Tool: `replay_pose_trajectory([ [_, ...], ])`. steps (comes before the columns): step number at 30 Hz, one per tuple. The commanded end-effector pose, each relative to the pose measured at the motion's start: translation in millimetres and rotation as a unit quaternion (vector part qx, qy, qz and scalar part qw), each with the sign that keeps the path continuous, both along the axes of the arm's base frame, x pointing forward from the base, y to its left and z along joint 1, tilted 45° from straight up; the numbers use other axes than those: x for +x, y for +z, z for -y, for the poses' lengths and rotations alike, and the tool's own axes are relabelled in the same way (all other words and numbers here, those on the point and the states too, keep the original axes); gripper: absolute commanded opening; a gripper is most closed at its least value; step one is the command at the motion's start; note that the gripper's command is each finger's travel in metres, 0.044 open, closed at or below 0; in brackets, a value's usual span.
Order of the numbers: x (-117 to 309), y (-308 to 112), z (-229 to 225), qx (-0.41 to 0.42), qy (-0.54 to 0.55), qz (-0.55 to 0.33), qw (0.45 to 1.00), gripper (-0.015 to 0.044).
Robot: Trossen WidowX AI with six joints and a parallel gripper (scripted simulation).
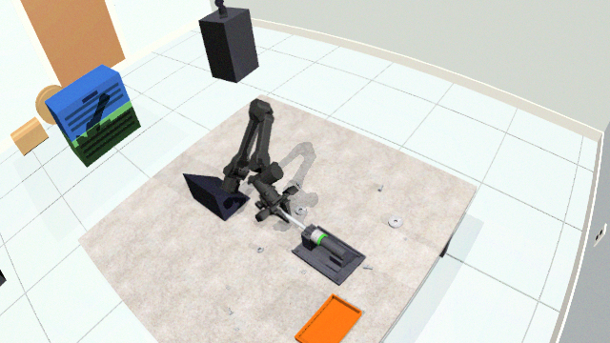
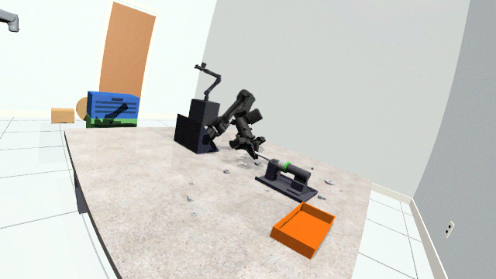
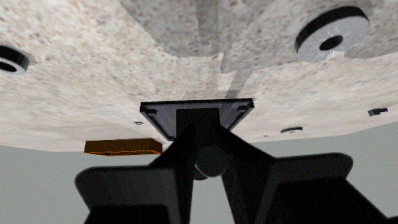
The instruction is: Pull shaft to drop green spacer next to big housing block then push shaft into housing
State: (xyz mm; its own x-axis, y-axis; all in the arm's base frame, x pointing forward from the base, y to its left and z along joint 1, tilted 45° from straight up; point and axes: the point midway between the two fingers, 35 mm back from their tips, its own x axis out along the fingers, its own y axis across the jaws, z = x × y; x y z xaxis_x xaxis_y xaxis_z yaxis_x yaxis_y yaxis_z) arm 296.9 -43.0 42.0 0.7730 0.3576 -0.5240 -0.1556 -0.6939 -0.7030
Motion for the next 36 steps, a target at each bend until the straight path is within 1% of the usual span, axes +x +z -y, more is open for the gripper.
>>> replay_pose_trajectory([
  [1, -1.8, -1.0, -0.8, -0.001, 0.001, -0.001, 1.000, 0.0000],
  [36, -5.6, -1.0, -1.5, 0.000, 0.001, -0.001, 1.000, 0.0000],
])
